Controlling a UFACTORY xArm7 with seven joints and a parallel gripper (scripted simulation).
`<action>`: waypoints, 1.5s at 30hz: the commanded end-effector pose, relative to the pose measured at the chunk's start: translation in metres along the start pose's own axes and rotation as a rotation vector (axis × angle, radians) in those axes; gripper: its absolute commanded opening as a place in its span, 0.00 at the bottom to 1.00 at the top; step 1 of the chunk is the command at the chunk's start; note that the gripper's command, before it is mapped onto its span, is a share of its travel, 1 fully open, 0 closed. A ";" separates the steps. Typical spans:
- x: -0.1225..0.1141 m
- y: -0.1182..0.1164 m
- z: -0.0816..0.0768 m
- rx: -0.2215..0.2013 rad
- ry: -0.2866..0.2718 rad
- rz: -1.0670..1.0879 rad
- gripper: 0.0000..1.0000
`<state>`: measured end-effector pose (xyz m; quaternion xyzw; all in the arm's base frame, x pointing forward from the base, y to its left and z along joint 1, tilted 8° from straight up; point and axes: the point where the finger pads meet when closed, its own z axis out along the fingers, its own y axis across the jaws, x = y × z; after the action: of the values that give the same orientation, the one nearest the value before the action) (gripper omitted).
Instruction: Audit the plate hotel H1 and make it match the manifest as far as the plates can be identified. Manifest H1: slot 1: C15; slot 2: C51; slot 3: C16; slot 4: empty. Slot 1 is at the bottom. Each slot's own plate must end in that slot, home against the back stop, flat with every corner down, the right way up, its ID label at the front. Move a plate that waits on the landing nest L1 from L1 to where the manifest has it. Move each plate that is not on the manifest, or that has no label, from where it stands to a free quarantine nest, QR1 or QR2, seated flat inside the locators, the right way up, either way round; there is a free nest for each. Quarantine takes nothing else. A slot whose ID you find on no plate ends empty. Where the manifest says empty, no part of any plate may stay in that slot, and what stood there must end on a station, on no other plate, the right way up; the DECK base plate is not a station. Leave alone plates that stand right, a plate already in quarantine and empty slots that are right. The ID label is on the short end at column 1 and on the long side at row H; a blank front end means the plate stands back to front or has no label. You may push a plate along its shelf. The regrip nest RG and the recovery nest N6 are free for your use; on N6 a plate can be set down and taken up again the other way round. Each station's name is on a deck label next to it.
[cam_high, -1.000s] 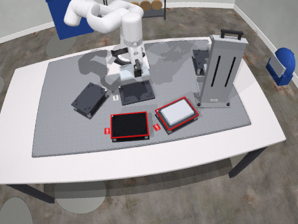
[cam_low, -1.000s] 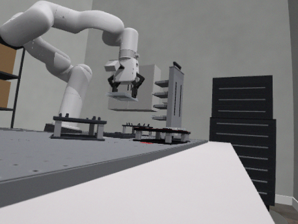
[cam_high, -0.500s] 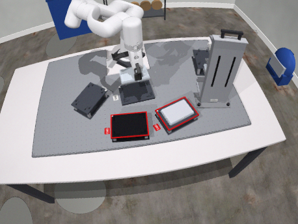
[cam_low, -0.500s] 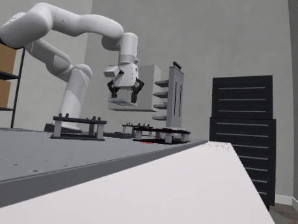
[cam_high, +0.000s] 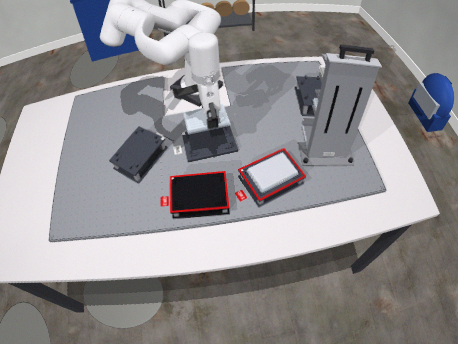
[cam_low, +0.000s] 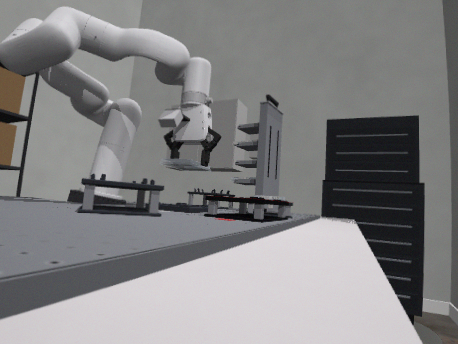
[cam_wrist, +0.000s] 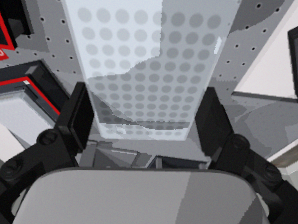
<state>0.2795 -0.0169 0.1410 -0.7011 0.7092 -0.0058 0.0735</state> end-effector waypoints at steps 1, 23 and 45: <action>0.000 -0.001 0.006 0.003 0.001 0.001 0.00; 0.000 -0.001 0.038 0.002 0.001 0.001 0.00; 0.000 -0.001 0.053 0.002 0.001 0.000 0.00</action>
<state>0.2851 -0.0123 0.0923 -0.7011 0.7092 -0.0059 0.0735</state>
